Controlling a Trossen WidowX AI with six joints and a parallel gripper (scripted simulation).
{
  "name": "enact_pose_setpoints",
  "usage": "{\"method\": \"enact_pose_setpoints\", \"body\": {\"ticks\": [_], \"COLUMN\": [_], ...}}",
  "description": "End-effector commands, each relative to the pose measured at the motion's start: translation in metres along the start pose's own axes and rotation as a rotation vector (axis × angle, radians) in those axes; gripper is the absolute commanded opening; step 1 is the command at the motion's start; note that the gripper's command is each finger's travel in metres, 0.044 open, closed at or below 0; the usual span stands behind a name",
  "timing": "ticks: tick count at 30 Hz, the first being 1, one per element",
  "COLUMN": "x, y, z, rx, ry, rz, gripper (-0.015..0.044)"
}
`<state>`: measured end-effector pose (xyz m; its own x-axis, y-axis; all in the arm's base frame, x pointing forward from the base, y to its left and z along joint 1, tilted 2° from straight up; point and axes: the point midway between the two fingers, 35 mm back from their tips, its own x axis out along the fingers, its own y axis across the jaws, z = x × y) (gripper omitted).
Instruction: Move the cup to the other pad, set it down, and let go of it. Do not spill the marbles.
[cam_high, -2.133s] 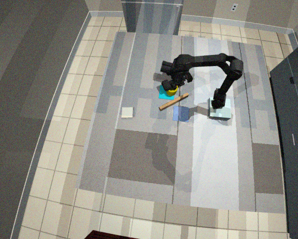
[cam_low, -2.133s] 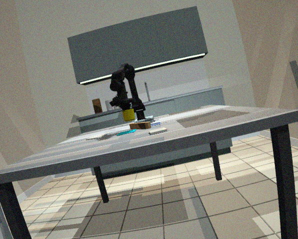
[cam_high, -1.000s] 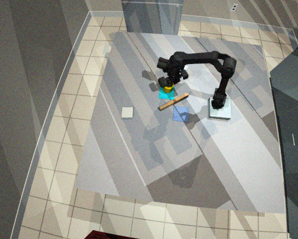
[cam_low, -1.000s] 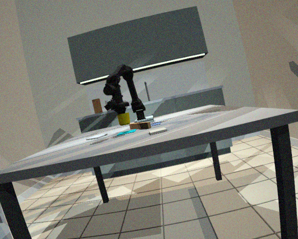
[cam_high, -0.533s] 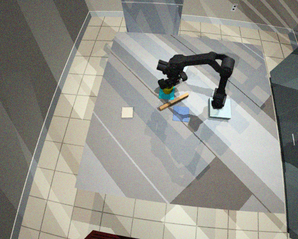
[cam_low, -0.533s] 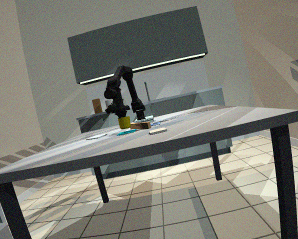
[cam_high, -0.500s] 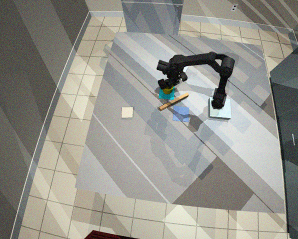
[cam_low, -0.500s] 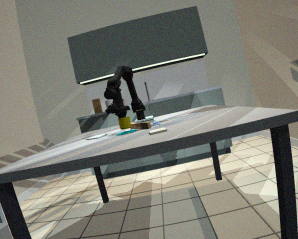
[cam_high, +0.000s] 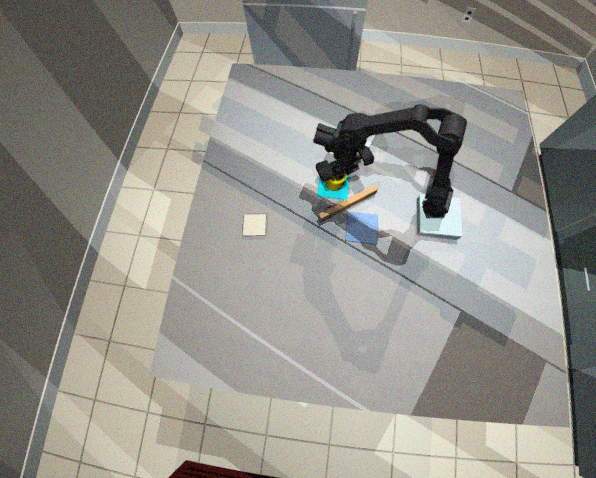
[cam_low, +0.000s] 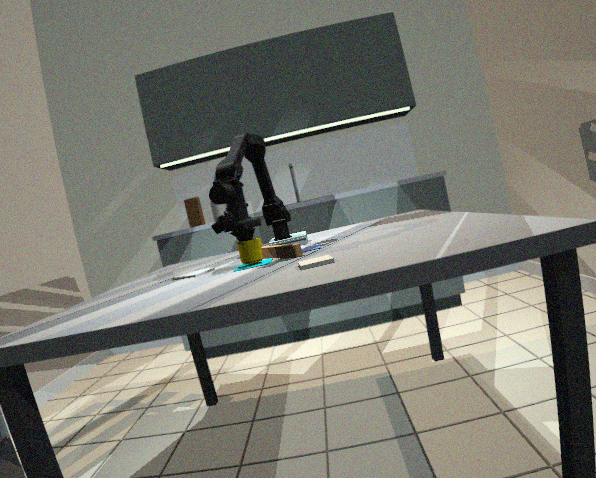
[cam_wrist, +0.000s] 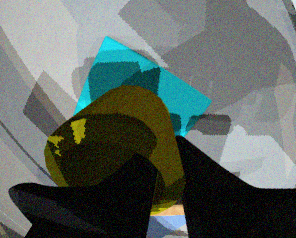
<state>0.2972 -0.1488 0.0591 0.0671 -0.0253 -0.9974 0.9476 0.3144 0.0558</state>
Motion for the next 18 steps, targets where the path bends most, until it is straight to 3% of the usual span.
{"method": "enact_pose_setpoints", "body": {"ticks": [1,7,13,18], "x": [-0.0005,-0.0005,-0.0005,-0.0012], "y": [0.0001,0.0001,0.0001,0.0002], "z": [0.0001,0.0001,0.0001,0.0002], "rx": [0.000,0.000,0.000,0.000], "ry": [0.000,0.000,0.000,0.000], "rz": [0.000,0.000,0.000,0.001], "gripper": [0.0000,0.0000,0.0147,0.0147]}}
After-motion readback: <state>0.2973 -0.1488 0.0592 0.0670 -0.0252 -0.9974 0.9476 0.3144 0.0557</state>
